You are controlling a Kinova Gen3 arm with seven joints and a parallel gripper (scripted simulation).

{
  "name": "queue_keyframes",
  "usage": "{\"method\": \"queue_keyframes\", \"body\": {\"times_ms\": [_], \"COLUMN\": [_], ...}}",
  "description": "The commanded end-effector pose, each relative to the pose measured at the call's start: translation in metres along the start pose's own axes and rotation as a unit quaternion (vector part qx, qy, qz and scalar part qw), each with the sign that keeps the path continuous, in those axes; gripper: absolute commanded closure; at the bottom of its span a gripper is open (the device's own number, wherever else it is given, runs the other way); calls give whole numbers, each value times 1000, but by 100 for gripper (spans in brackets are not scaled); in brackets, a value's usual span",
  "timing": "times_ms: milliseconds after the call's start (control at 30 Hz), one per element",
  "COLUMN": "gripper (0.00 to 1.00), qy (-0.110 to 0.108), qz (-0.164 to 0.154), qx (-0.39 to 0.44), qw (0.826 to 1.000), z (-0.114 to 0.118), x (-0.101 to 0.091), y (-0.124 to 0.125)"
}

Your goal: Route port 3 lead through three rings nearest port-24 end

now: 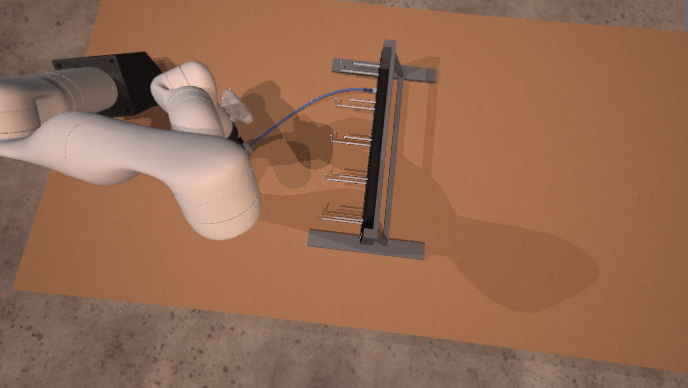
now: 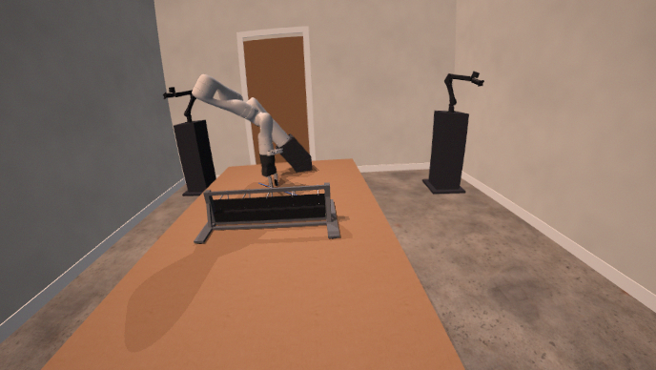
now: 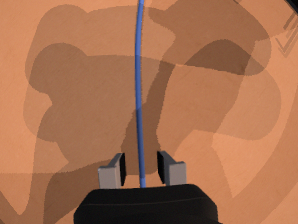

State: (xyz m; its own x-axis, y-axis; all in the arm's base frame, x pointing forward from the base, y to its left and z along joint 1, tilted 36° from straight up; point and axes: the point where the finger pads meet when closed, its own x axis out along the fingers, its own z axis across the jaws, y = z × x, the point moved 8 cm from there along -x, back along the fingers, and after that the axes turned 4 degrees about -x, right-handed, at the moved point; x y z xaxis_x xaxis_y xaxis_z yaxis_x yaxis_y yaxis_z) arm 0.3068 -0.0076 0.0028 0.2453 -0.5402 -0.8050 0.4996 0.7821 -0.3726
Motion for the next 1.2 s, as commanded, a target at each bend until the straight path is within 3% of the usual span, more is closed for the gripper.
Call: {"method": "queue_keyframes", "body": {"times_ms": [0, 1167], "gripper": [33, 33], "qy": [0, 0], "qz": [0, 0], "qx": [0, 0], "qw": [1000, 1000], "z": [0, 0], "x": [0, 9], "y": [0, 0]}}
